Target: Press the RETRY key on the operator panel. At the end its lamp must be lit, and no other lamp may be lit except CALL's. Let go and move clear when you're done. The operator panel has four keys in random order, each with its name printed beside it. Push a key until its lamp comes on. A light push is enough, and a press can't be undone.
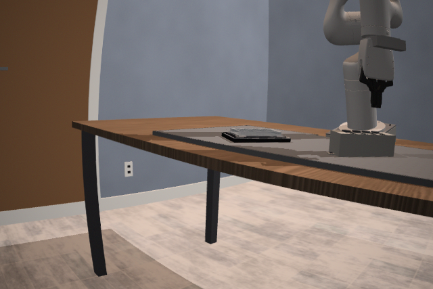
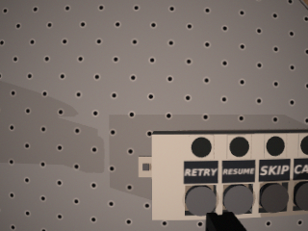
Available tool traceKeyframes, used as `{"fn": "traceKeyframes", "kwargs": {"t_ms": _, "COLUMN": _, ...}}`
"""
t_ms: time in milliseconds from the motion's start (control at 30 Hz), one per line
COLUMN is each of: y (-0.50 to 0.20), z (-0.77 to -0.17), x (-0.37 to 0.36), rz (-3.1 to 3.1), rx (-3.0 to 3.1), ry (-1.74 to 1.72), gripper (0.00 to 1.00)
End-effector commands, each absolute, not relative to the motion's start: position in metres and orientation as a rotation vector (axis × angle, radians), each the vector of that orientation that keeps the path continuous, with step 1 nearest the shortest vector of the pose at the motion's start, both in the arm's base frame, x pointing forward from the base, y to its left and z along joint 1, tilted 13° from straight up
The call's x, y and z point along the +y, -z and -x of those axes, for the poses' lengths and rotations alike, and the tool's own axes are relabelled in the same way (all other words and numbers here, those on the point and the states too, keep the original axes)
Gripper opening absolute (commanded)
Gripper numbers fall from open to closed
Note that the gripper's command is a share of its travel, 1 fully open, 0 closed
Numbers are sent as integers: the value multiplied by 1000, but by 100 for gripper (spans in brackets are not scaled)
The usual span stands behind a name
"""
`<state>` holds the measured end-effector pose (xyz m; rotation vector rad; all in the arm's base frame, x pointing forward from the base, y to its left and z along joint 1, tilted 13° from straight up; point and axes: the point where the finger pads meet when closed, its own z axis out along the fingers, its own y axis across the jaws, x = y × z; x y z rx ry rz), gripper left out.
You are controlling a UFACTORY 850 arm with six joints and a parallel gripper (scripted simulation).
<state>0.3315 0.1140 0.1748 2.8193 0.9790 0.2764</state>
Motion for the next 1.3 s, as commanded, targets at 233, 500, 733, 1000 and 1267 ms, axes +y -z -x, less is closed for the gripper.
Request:
{"fn": "traceKeyframes", "kwargs": {"t_ms": 233, "y": -171, "z": -333, "x": 114, "rz": -2819, "rx": 978, "ry": -279, "gripper": 0}}
{"fn": "traceKeyframes", "kwargs": {"t_ms": 500, "y": -158, "z": -336, "x": 113, "rz": -2819, "rx": 979, "ry": -279, "gripper": 0}}
{"fn": "traceKeyframes", "kwargs": {"t_ms": 733, "y": -149, "z": -337, "x": 113, "rz": -2819, "rx": 979, "ry": -279, "gripper": 0}}
{"fn": "traceKeyframes", "kwargs": {"t_ms": 1000, "y": -141, "z": -339, "x": 112, "rz": -2819, "rx": 979, "ry": -279, "gripper": 0}}
{"fn": "traceKeyframes", "kwargs": {"t_ms": 1267, "y": -141, "z": -339, "x": 112, "rz": -2819, "rx": 979, "ry": -279, "gripper": 0}}
